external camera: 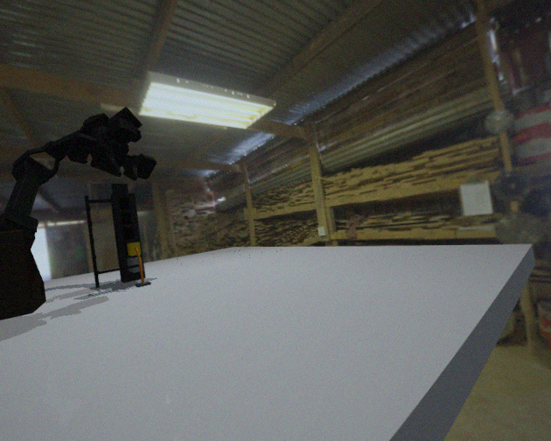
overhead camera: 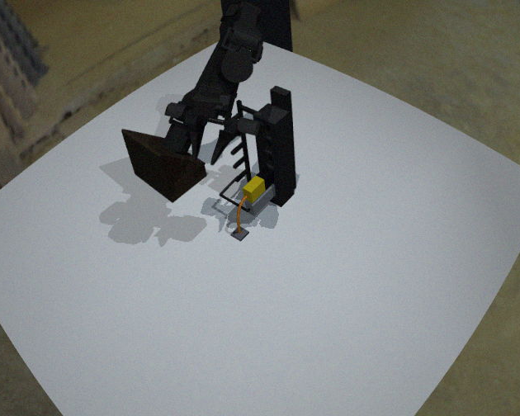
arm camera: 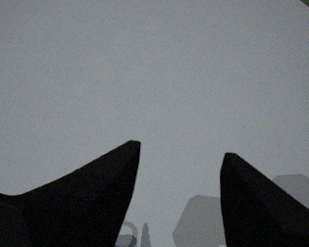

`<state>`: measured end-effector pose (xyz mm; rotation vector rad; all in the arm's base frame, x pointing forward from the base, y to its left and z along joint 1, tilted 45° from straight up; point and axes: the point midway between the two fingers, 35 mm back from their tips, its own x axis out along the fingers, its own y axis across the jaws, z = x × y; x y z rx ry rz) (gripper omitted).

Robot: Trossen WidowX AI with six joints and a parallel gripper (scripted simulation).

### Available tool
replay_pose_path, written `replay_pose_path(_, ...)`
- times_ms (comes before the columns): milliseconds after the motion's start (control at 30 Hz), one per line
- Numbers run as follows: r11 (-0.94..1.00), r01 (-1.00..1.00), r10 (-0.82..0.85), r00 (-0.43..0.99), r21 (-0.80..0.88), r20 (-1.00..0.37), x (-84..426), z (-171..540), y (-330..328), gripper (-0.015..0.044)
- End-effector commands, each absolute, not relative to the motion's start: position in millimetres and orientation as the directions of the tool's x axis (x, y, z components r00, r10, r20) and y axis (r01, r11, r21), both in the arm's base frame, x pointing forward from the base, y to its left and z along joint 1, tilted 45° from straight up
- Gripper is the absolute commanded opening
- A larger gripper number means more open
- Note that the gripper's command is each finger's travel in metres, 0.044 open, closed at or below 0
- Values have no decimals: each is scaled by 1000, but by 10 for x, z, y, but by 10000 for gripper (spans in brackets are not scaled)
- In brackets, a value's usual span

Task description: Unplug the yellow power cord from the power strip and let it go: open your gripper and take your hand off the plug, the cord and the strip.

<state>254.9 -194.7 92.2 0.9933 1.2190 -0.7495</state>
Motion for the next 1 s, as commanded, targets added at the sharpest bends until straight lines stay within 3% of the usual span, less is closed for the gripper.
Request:
replay_pose_path(0, 288, 930, 359, 117, 229, -926, 2645, 513, -1350, 160)
replay_pose_path(200, 66, 995, 694, 11, 78, -720, 2686, 236, -662, 160)
replay_pose_path(967, 58, 996, 703, 8, 69, -711, 2682, 310, -561, 160)
